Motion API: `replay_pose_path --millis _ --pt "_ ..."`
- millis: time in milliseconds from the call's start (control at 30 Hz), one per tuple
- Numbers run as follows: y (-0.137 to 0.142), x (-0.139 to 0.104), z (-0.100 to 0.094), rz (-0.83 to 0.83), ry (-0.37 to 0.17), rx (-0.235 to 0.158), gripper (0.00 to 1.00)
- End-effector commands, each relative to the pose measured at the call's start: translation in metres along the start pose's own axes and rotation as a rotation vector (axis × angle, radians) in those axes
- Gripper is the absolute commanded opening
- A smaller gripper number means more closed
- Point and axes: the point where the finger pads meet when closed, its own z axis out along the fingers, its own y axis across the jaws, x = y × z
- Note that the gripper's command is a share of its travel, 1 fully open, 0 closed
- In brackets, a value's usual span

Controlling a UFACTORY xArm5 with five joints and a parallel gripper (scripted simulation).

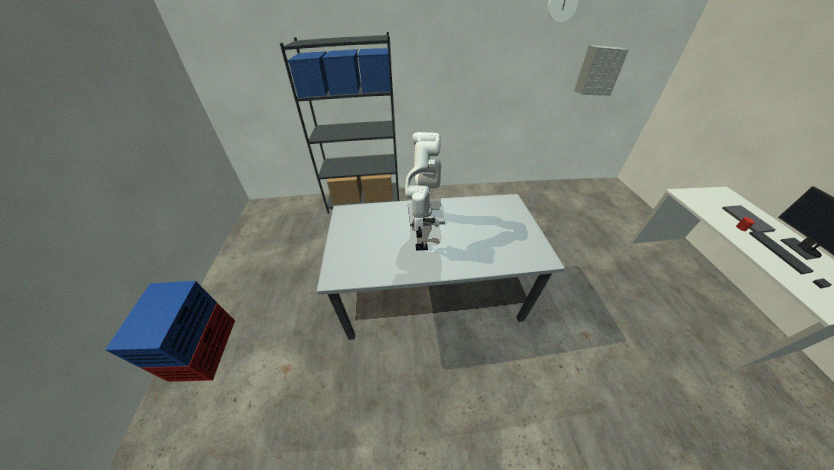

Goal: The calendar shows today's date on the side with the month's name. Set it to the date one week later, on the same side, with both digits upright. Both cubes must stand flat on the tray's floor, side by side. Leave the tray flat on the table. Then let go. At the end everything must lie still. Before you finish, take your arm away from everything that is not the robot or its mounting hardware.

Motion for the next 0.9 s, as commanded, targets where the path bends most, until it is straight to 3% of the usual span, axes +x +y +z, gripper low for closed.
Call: replay_pose_path --millis 0,200,867 --pt "0.002 0.0 -0.002 0.013 -0.001 -0.004 0.29" --pt "0.008 0.003 -0.002 0.095 0.0 -0.004 0.29" --pt "0.057 0.028 -0.001 0.766 0.001 -0.004 0.29"
